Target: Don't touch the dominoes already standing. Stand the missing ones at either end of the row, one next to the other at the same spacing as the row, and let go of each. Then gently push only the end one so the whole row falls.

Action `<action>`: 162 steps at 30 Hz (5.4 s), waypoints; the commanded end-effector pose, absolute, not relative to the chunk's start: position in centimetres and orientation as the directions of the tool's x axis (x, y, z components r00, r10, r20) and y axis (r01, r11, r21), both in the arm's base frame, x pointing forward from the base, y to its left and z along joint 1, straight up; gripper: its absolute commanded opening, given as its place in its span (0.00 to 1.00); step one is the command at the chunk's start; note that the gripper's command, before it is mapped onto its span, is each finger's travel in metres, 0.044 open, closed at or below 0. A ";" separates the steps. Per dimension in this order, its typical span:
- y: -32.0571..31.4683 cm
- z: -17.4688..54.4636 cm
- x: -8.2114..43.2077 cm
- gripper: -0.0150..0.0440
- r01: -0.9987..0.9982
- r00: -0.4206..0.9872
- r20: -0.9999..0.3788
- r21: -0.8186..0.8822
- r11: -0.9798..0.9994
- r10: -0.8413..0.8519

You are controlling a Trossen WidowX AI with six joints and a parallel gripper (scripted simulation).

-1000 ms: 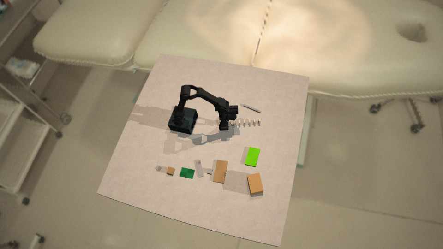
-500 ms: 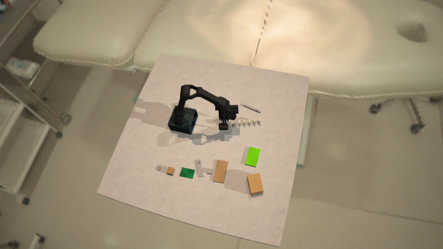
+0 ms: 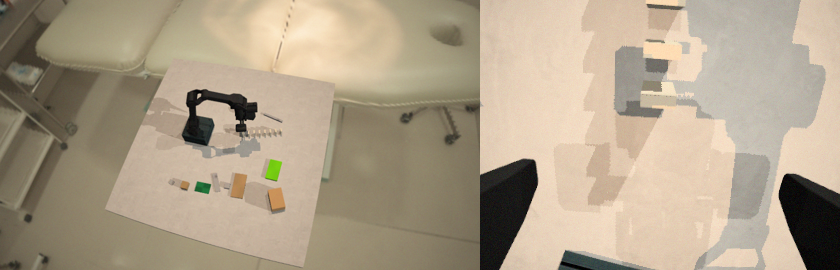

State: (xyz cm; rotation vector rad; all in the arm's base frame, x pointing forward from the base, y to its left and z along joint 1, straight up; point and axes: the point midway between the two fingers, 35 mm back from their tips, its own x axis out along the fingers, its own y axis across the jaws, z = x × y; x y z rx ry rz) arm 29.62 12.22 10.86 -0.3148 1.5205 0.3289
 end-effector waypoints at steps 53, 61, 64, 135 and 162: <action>10.7 5.0 26.1 0.25 0.914 0.024 -1.000 0.027 0.405 0.012; 10.7 5.0 26.1 0.25 0.914 0.024 -1.000 0.027 0.405 0.012; 10.7 5.0 26.1 0.25 0.914 0.024 -1.000 0.027 0.405 0.012; 13.1 3.3 31.5 0.25 0.914 0.029 -0.999 0.033 0.405 0.015; 13.1 3.3 31.5 0.25 0.914 0.029 -0.999 0.033 0.405 0.015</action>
